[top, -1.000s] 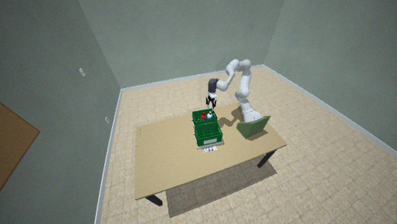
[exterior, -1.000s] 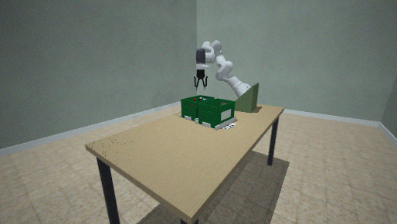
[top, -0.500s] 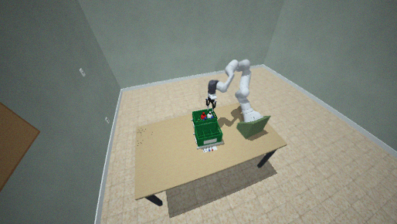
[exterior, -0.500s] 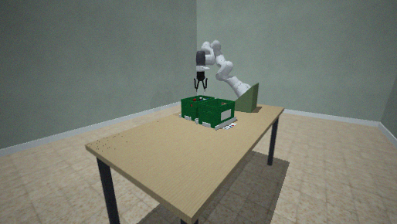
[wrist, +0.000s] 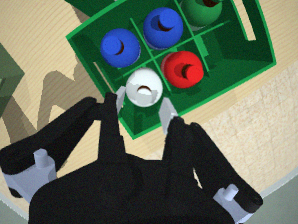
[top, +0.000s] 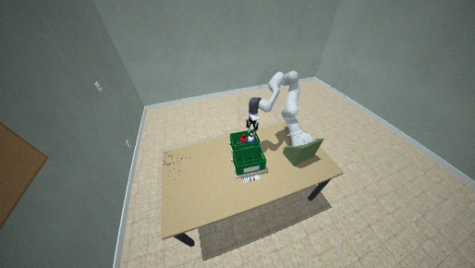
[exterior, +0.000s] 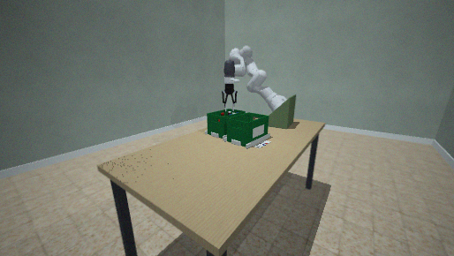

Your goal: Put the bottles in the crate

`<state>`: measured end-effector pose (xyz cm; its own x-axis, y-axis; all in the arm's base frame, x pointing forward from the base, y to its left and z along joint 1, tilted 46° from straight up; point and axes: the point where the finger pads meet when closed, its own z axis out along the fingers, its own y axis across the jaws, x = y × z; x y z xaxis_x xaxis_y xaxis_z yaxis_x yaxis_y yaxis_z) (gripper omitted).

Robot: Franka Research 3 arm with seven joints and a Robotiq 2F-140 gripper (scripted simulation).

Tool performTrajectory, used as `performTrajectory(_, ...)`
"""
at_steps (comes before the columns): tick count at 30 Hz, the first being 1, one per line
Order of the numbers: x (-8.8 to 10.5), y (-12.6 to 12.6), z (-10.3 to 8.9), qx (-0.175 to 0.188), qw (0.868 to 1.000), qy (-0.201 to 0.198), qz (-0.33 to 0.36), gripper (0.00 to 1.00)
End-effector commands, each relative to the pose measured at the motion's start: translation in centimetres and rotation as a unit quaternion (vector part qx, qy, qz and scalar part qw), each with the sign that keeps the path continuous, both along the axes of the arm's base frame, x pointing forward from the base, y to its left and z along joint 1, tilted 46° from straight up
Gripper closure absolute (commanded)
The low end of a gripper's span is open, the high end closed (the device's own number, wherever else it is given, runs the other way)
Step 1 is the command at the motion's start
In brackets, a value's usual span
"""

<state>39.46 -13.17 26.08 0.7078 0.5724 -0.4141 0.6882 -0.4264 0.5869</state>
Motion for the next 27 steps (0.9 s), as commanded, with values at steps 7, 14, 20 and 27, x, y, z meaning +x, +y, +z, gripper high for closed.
performTrajectory(7,0.4,-0.9,-0.9,0.001,1.0,-0.005,-0.001,0.62)
performTrajectory(14,0.5,-1.4,-1.4,0.001,1.0,-0.005,-0.001,0.62)
performTrajectory(20,0.6,-1.9,-1.9,0.001,1.0,-0.005,-0.001,0.62)
performTrajectory(27,0.6,-1.9,-1.9,0.001,1.0,-0.005,-0.001,0.62)
